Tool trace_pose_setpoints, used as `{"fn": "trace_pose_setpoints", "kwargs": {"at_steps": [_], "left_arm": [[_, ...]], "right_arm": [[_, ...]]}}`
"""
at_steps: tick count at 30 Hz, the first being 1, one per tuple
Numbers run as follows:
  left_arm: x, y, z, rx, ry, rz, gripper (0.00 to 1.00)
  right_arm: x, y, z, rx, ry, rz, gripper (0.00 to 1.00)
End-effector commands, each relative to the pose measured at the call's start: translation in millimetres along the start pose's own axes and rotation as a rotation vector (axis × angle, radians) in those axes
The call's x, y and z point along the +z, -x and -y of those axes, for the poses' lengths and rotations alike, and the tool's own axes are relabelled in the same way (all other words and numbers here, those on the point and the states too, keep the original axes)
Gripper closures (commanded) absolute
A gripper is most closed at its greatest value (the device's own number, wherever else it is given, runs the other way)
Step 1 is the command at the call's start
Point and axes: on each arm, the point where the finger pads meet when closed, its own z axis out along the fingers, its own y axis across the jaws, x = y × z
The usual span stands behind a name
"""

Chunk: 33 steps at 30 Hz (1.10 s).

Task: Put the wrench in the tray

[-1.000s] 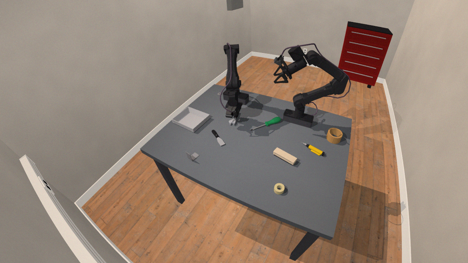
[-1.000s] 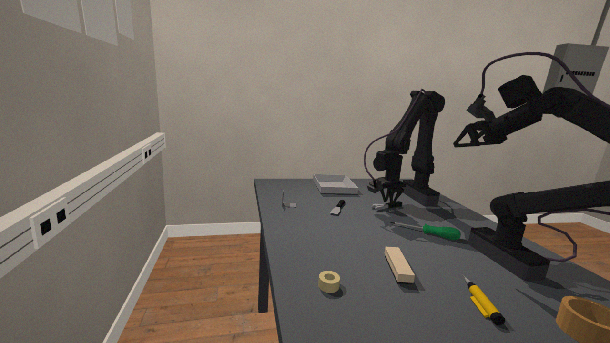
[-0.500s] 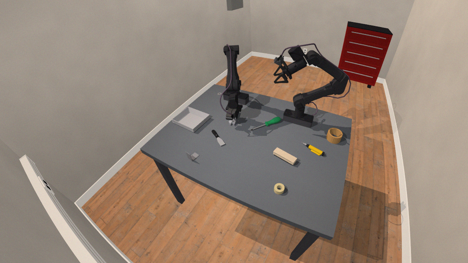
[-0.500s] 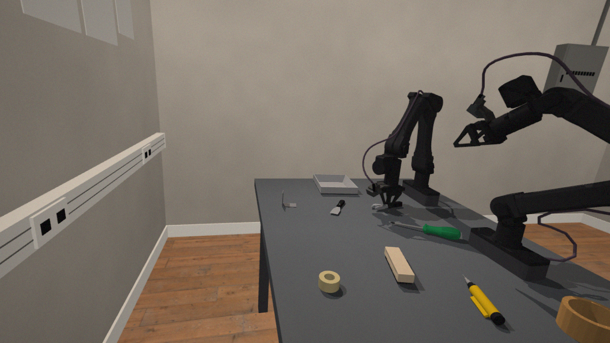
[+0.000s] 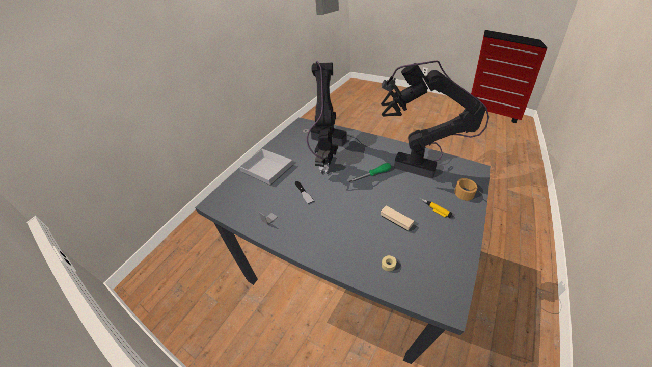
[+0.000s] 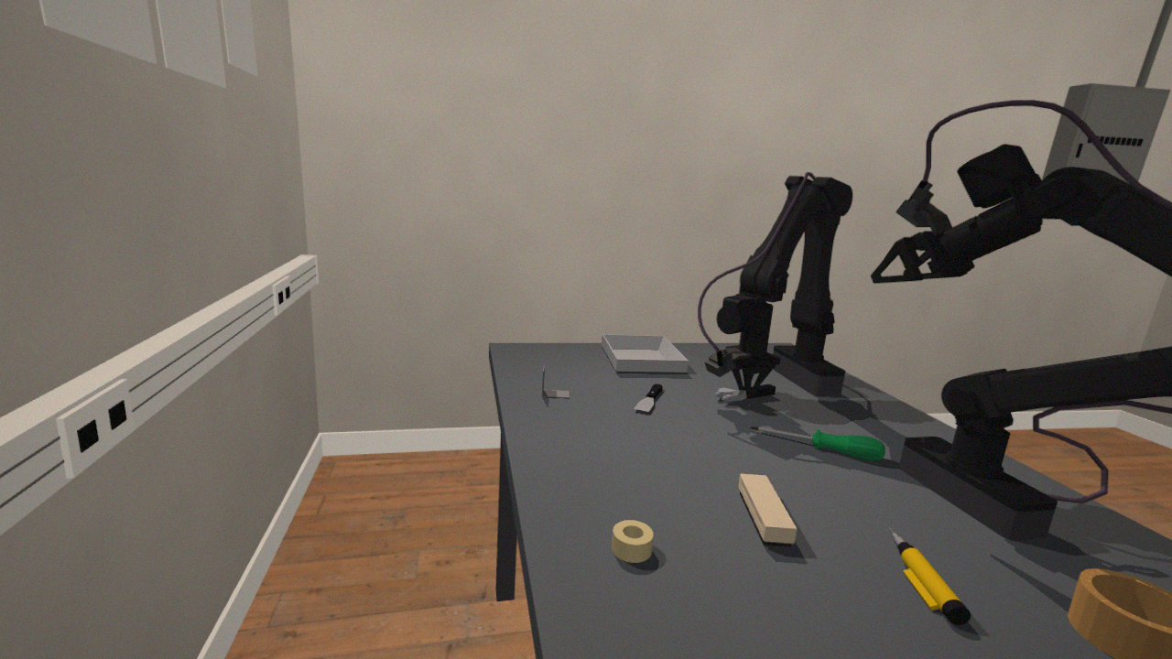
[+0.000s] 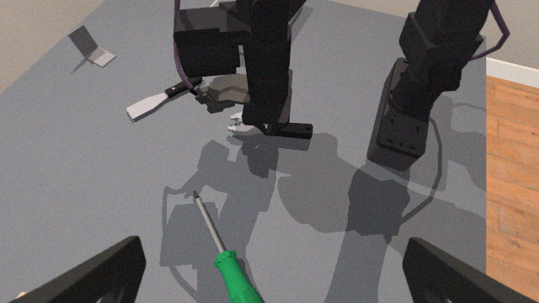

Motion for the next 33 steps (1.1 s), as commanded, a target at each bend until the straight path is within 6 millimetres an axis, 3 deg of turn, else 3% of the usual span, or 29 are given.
{"fn": "trace_pose_setpoints", "kwargs": {"at_steps": [1, 6, 10, 14, 17, 19, 23, 33], "left_arm": [[-2.6, 1.0, 0.3, 0.000, 0.001, 0.015, 0.00], [-2.6, 1.0, 0.3, 0.000, 0.001, 0.015, 0.00], [-2.6, 1.0, 0.3, 0.000, 0.001, 0.015, 0.00], [3.3, 21.5, 0.6, -0.001, 0.000, 0.086, 0.00], [17.8, 52.2, 0.5, -0.003, 0.001, 0.158, 0.00], [17.8, 52.2, 0.5, -0.003, 0.001, 0.158, 0.00], [59.6, 100.4, -3.9, -0.011, 0.016, 0.245, 0.00], [178.1, 140.9, -17.5, -0.012, 0.035, 0.301, 0.00]], "right_arm": [[-23.5, 9.4, -2.2, -0.007, 0.005, 0.032, 0.88], [-49.4, 8.5, -1.9, -0.009, 0.005, 0.033, 0.88], [-50.7, 7.2, -1.6, -0.009, 0.004, 0.027, 0.88], [-57.5, -6.3, 1.4, -0.008, -0.008, -0.026, 0.88], [-68.1, 2.0, 4.2, 0.066, 0.013, 0.002, 0.88], [-68.1, 2.0, 4.2, 0.066, 0.013, 0.002, 0.88], [-73.3, 20.6, 35.5, 0.282, 0.028, 0.046, 0.88], [-75.1, 49.9, 139.1, 0.922, 0.071, 0.090, 0.88]]}}
